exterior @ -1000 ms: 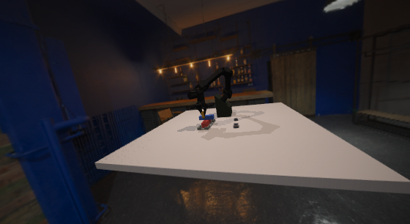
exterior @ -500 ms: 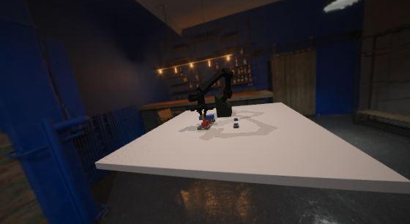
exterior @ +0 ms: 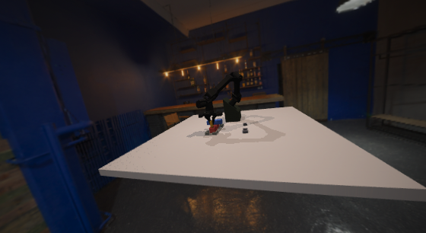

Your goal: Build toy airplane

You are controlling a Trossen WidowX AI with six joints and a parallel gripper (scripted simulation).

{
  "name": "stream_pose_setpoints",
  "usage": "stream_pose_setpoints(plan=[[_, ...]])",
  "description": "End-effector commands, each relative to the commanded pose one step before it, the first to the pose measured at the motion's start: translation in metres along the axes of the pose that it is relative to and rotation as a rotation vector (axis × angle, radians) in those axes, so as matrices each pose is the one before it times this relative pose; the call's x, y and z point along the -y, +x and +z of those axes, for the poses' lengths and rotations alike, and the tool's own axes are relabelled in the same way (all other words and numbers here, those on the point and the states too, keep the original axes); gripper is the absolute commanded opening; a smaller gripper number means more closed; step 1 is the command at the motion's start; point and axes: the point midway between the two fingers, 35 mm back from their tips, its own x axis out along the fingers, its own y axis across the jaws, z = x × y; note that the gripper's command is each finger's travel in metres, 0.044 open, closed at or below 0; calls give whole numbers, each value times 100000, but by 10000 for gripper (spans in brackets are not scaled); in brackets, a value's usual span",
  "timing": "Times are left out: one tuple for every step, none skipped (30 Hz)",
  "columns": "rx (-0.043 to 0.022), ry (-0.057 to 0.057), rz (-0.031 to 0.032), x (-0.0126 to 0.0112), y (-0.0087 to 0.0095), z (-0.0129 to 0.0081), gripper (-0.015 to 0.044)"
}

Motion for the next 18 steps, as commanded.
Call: stream_pose_setpoints(plan=[[-119,536,554,-25,220,-120,65],[0,0,0,0,0,0,65],[0,0,0,0,0,0,65],[0,0,0,0,0,0,65],[0,0,0,0,0,0,65],[0,0,0,0,0,0,65],[0,0,0,11,16,-18,65],[0,0,0,11,16,-18,65],[-17,-518,-348,-18,-120,102,58],[0,0,0,0,0,0,51],[0,0,0,0,0,0,45],[0,0,0,0,0,0,38],[0,0,0,0,0,0,31],[0,0,0,0,0,0,5],[0,0,0,0,0,0,0],[0,0,0,0,0,0,0],[0,0,0,0,0,0,0],[0,0,0,0,0,0,0]])
